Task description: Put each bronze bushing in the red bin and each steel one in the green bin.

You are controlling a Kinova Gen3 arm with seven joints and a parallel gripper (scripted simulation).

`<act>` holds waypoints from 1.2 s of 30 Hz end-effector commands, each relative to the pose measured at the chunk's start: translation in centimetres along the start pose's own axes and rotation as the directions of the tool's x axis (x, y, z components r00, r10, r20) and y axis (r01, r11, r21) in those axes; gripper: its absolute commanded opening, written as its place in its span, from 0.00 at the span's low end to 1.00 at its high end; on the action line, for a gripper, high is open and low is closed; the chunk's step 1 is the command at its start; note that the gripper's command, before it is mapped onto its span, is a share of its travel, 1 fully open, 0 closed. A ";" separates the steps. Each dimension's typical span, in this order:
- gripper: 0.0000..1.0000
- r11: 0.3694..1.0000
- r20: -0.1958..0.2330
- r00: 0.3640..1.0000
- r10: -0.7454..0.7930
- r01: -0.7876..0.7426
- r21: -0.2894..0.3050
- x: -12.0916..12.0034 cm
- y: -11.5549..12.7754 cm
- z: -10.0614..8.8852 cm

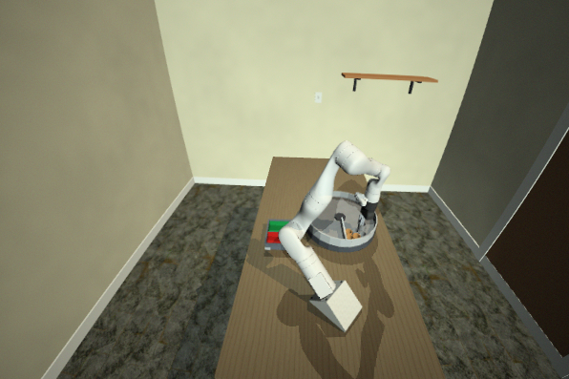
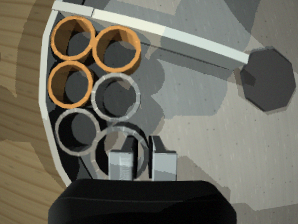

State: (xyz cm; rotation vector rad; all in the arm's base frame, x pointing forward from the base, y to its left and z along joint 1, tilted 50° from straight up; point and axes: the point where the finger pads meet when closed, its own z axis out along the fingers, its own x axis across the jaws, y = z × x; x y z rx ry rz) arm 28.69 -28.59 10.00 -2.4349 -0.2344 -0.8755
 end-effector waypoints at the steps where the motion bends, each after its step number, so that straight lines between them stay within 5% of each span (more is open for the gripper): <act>1: 0.00 1.000 0.000 1.000 0.001 -0.001 -0.003 0.0 0.1 -0.1; 36: 0.00 1.000 0.000 1.000 0.001 -0.001 -0.003 0.0 0.1 -1.1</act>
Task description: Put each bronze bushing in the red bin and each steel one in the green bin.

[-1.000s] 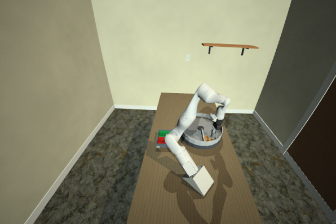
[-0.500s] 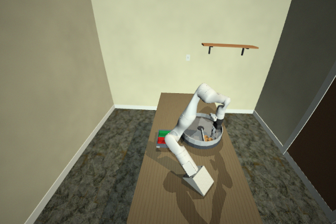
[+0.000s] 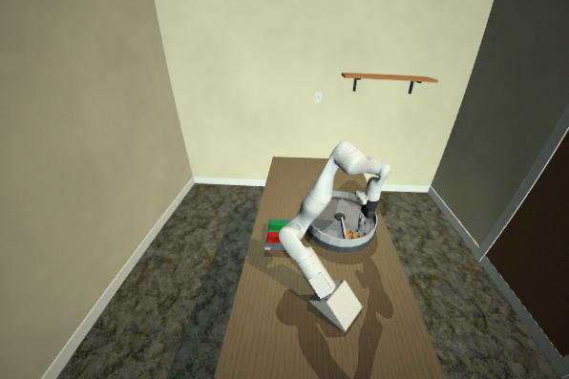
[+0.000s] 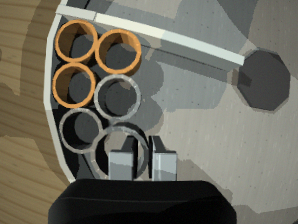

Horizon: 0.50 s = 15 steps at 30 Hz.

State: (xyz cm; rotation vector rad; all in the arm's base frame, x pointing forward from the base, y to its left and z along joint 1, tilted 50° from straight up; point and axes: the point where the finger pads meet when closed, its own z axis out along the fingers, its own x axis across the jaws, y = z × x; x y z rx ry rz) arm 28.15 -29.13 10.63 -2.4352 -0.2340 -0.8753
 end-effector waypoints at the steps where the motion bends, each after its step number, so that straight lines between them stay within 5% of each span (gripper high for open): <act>1: 0.00 1.000 -0.001 1.000 0.001 -0.001 -0.003 0.0 0.1 -0.2; 15: 0.00 1.000 -0.001 1.000 0.001 -0.001 -0.003 0.0 0.1 -0.6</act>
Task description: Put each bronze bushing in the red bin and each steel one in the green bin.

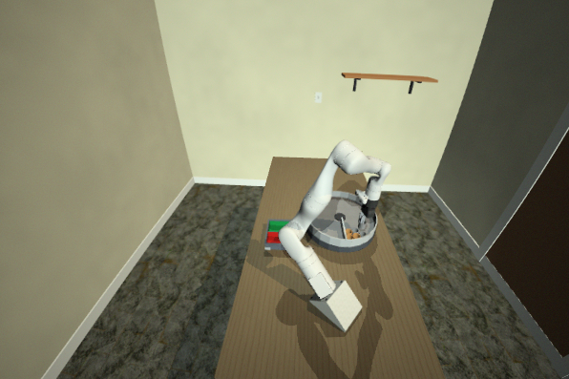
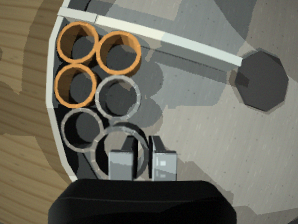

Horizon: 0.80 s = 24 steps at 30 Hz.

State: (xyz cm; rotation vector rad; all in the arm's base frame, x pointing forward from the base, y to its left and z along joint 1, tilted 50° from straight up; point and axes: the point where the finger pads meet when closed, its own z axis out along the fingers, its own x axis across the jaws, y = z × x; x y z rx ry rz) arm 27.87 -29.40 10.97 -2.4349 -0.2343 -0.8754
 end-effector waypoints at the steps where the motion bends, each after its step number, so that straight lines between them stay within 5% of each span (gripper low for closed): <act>1: 0.00 1.000 0.000 1.000 0.001 -0.001 -0.003 0.0 0.1 -0.1; 6: 0.00 1.000 0.000 1.000 0.001 -0.001 -0.003 0.0 0.1 -0.1; 19: 0.00 1.000 0.000 1.000 0.001 -0.001 -0.003 0.0 0.1 -4.7; 24: 0.00 1.000 0.000 1.000 0.001 -0.001 -0.003 0.0 0.1 -4.7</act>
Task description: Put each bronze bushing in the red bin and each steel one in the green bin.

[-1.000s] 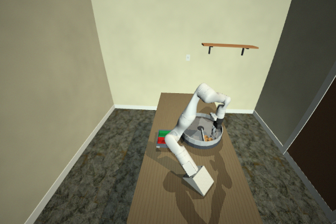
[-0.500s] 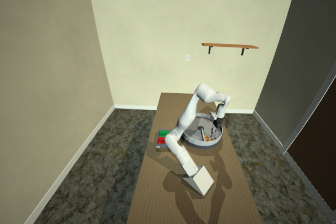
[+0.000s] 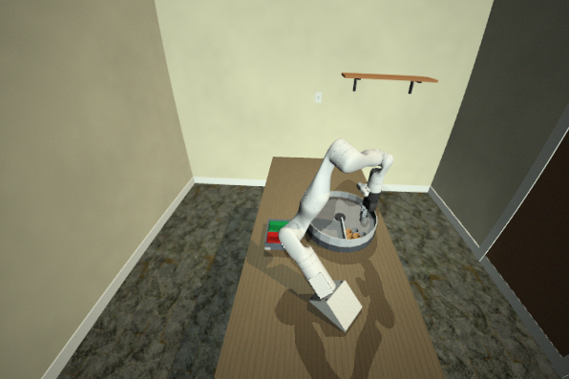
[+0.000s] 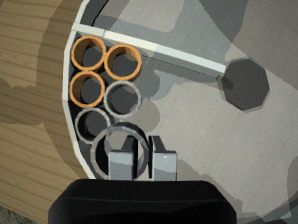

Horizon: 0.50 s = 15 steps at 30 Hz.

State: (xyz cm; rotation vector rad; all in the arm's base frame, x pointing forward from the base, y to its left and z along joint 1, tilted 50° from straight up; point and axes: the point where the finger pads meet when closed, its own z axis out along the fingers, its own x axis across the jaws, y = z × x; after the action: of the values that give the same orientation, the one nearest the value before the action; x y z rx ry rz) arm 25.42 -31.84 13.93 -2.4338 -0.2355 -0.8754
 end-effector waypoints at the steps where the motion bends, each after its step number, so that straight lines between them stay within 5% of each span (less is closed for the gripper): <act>1: 0.00 1.000 0.000 1.000 0.001 -0.001 -0.004 0.0 0.1 -0.2; 5: 0.00 1.000 0.000 1.000 0.001 -0.001 -0.004 0.0 0.1 -0.2; 10: 0.00 1.000 0.000 1.000 0.026 -0.026 -0.004 1.8 -5.5 -0.1; 15: 0.00 1.000 0.000 1.000 0.031 -0.031 -0.004 2.2 -6.6 -0.1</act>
State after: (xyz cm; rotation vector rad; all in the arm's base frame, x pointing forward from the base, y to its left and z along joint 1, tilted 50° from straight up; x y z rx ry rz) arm 25.51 -26.54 17.80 -2.4152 -0.2027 -0.8702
